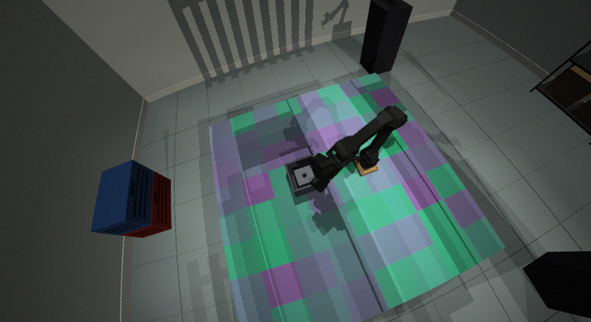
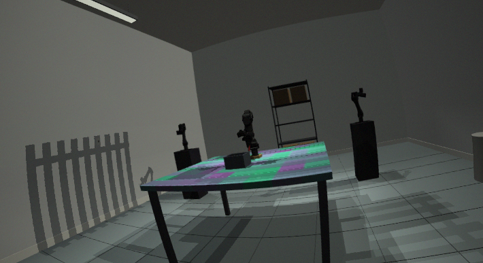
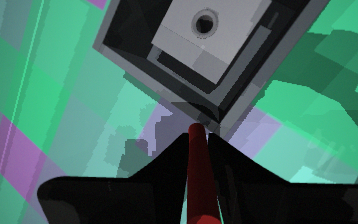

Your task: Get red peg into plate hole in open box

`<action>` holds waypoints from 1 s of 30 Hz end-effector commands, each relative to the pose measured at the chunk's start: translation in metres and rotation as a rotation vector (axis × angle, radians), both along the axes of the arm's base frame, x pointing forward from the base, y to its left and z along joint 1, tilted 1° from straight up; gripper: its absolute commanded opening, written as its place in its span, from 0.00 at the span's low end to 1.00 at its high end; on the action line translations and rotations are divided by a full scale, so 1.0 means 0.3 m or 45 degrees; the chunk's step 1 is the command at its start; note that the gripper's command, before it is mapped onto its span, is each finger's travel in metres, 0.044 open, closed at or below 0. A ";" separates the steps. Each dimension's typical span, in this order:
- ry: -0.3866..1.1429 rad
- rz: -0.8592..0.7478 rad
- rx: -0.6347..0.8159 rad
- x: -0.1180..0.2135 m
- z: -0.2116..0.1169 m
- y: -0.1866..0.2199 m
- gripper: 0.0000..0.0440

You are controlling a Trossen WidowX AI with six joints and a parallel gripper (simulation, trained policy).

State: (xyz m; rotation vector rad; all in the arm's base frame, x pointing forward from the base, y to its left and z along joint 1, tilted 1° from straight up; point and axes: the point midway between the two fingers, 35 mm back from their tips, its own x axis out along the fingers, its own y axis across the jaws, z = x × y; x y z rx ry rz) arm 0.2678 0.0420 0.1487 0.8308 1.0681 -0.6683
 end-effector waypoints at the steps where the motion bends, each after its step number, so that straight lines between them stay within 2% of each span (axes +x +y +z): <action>1: -0.004 -0.016 -0.016 0.031 0.003 -0.034 0.00; 17: -0.017 -0.124 -0.030 0.146 -0.027 -0.197 0.00; 30: 0.046 -0.151 0.001 0.198 -0.112 -0.264 0.02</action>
